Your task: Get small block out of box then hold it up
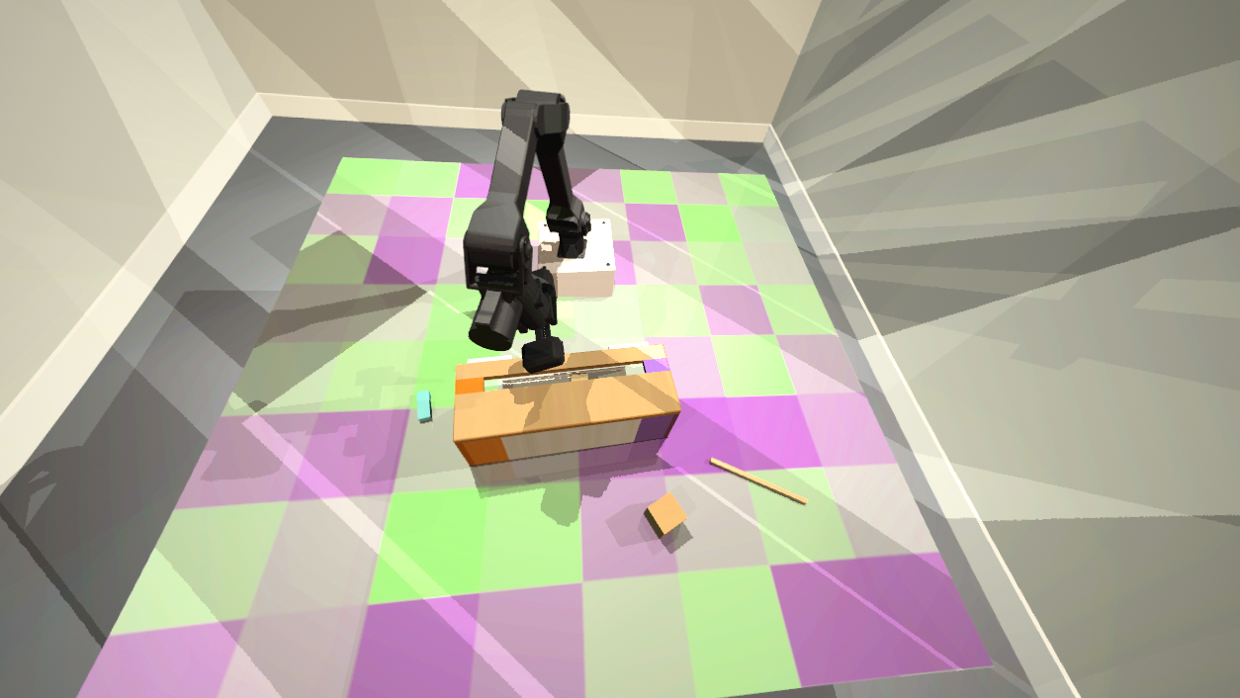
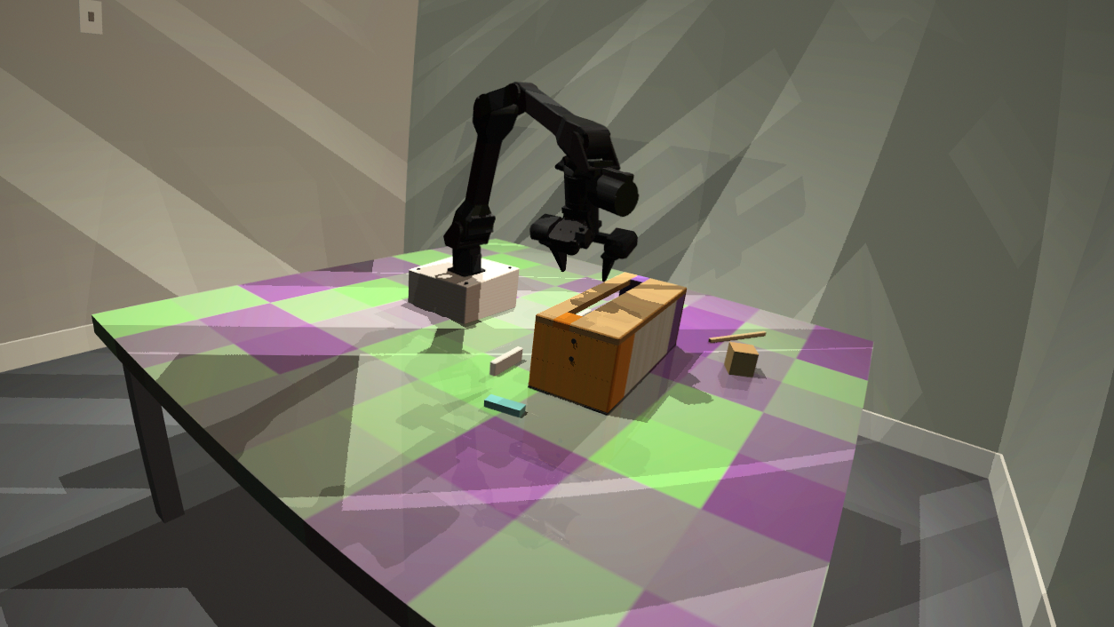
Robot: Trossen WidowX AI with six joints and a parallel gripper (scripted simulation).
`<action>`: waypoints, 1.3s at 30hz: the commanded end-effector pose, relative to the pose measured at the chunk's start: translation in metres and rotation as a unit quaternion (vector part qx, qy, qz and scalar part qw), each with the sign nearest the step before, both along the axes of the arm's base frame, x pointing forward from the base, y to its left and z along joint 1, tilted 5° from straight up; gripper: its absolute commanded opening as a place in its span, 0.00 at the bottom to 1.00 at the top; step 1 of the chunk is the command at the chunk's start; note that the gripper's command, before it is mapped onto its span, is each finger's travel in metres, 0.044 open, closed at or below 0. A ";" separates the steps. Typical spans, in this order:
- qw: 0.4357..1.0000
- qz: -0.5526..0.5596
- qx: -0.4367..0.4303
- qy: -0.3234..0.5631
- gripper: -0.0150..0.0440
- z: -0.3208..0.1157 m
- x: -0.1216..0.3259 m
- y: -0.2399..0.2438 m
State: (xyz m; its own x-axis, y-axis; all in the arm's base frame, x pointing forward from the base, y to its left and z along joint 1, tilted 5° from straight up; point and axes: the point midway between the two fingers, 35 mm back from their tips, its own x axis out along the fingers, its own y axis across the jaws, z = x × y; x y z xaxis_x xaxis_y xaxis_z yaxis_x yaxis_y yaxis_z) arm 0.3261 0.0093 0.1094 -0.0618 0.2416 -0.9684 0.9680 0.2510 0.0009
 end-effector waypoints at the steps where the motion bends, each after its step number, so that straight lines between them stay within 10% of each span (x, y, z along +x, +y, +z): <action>1: 1.000 -0.006 0.003 0.001 0.93 -0.003 0.001 -0.002; 39: 1.000 -0.006 0.003 0.001 0.93 -0.065 0.004 -0.008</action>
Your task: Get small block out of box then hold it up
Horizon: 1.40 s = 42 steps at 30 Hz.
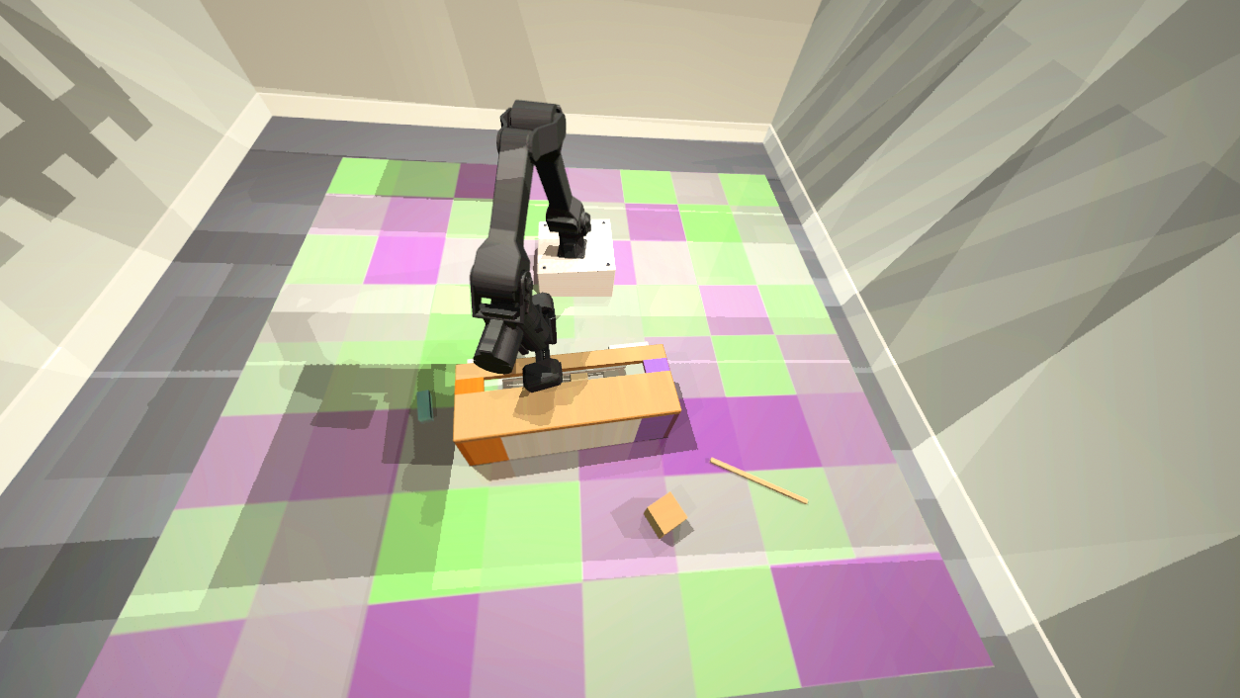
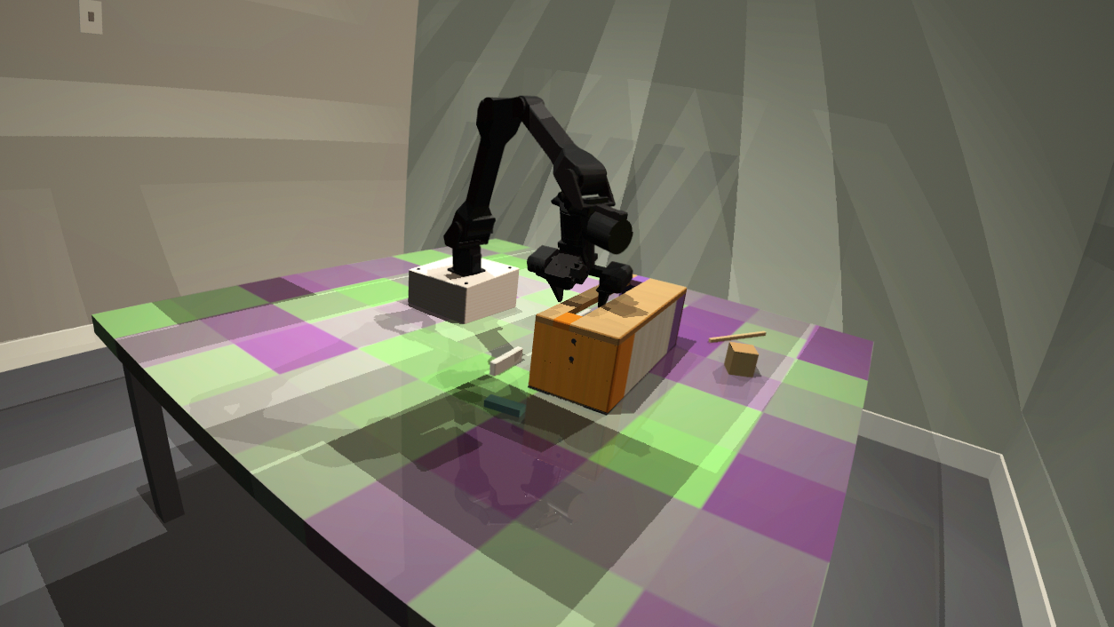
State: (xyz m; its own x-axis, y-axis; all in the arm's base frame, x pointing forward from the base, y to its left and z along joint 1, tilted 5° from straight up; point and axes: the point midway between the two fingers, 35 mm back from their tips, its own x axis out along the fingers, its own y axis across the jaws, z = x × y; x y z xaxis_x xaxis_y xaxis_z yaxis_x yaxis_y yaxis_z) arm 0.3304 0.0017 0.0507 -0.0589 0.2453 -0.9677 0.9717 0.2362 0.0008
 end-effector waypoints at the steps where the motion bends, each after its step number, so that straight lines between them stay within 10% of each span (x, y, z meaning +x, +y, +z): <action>1: 1.000 0.001 0.002 0.001 0.93 -0.008 -0.001 0.000; 42: 1.000 0.000 0.003 0.001 0.93 -0.017 -0.017 0.070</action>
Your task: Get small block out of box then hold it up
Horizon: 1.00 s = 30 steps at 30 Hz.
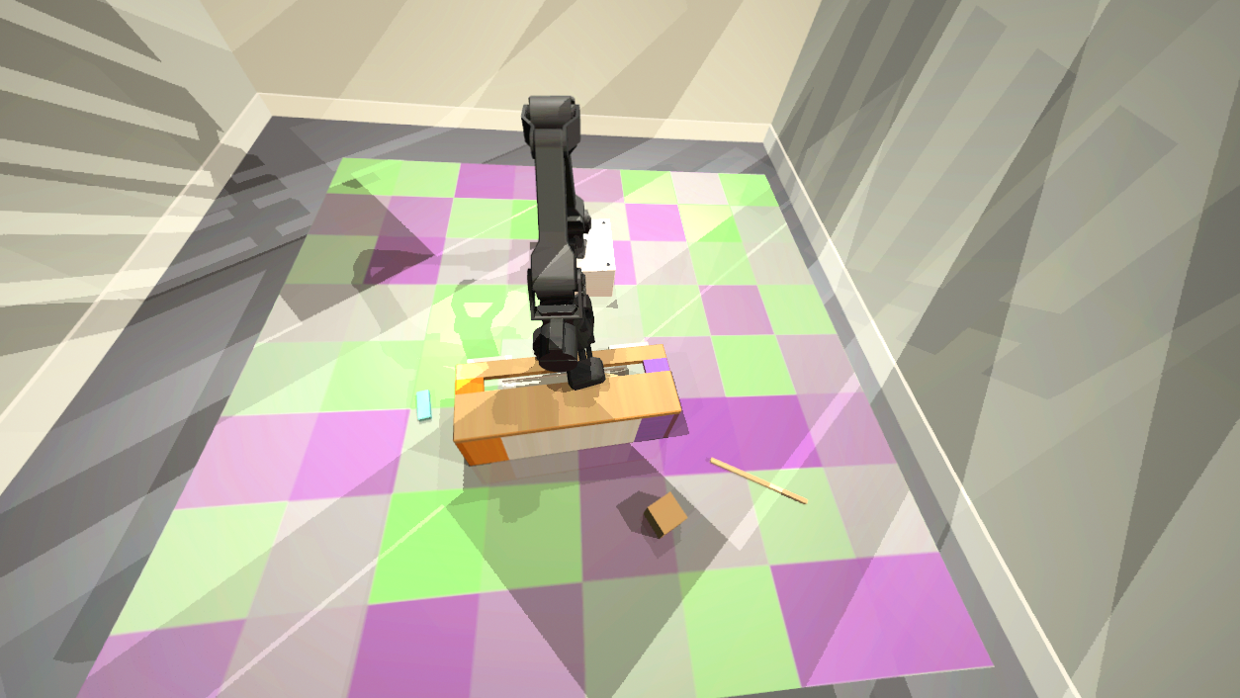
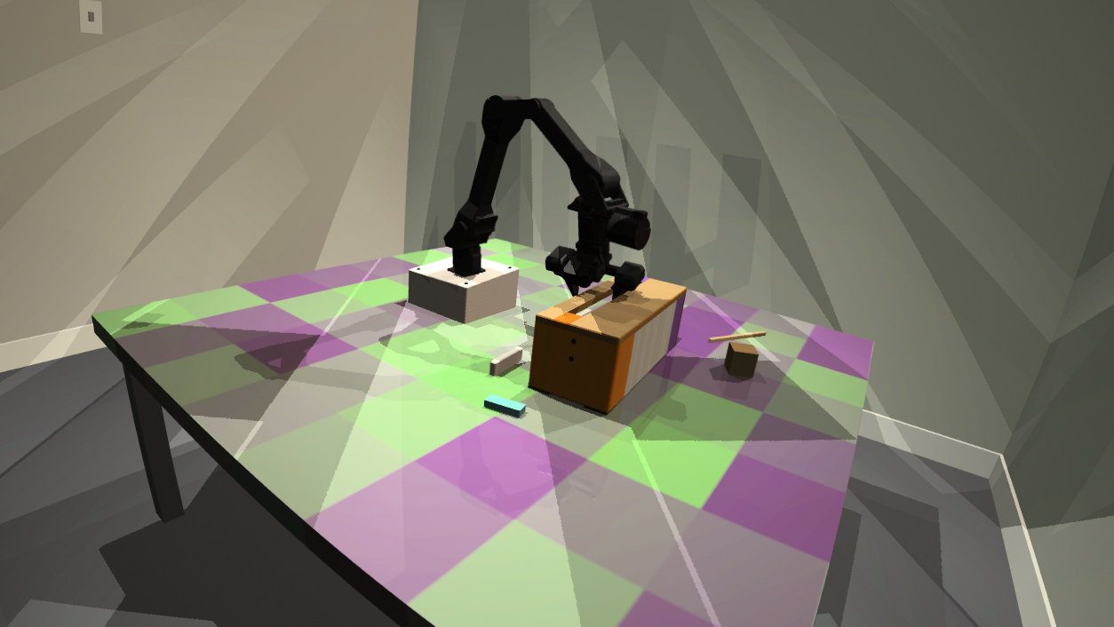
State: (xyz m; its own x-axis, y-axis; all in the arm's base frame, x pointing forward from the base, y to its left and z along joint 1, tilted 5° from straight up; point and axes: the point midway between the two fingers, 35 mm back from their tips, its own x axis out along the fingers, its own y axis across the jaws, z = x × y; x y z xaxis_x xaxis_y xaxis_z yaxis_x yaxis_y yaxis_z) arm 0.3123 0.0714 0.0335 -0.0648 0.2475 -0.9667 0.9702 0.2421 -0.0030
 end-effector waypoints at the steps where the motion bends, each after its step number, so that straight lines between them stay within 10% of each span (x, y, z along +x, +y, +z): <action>1: 1.000 -0.003 0.001 -0.001 0.93 0.001 0.002 -0.003; 30: 1.000 -0.003 0.002 -0.001 0.93 0.000 0.001 0.008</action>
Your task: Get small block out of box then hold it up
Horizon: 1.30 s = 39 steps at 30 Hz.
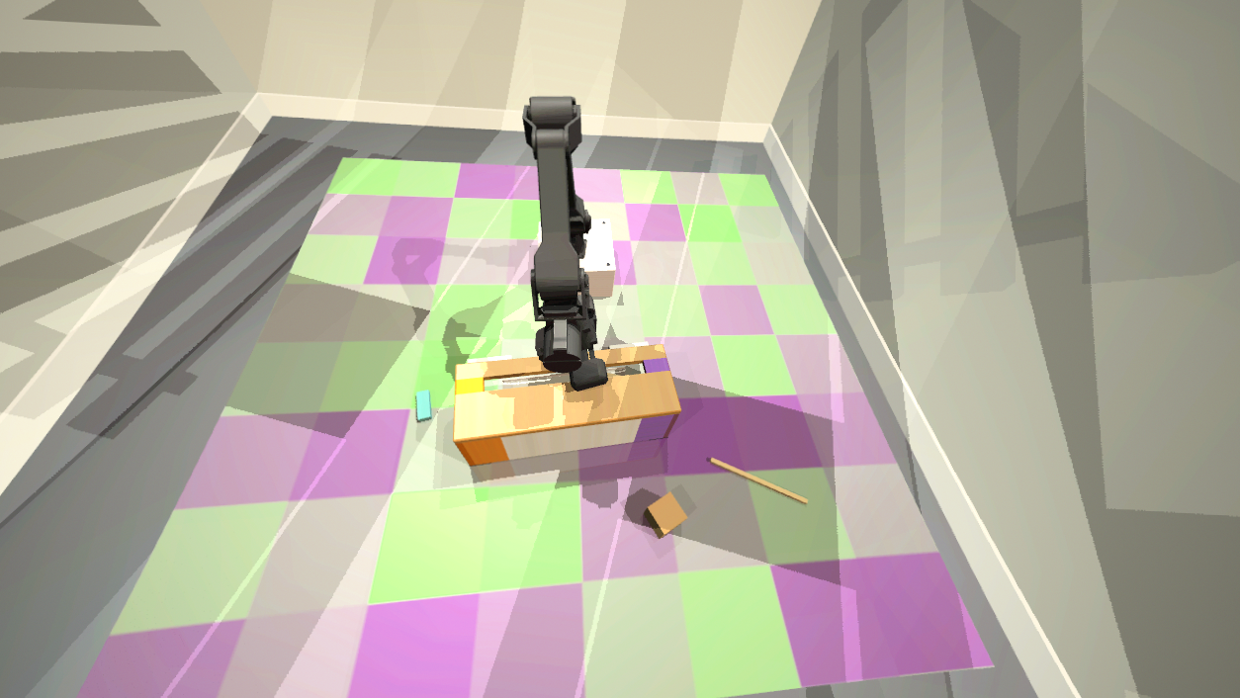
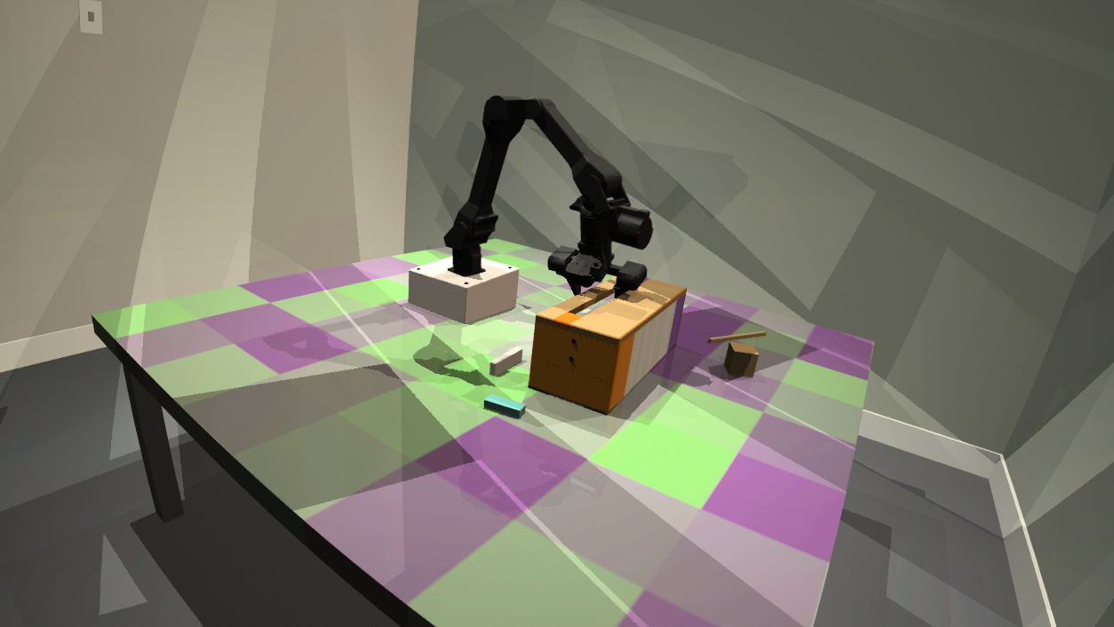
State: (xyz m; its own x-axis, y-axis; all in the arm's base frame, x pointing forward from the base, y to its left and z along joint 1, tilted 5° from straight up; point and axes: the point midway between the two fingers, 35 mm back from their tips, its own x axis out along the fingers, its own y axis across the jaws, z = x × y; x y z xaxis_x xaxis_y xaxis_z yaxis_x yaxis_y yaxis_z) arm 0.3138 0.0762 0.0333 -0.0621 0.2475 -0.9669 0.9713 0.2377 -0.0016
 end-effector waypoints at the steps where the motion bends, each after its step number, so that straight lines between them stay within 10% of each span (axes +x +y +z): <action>1: 1.000 -0.001 0.002 0.000 0.93 0.000 0.000 0.001; 39: 1.000 -0.001 0.003 0.000 0.93 -0.001 -0.004 0.019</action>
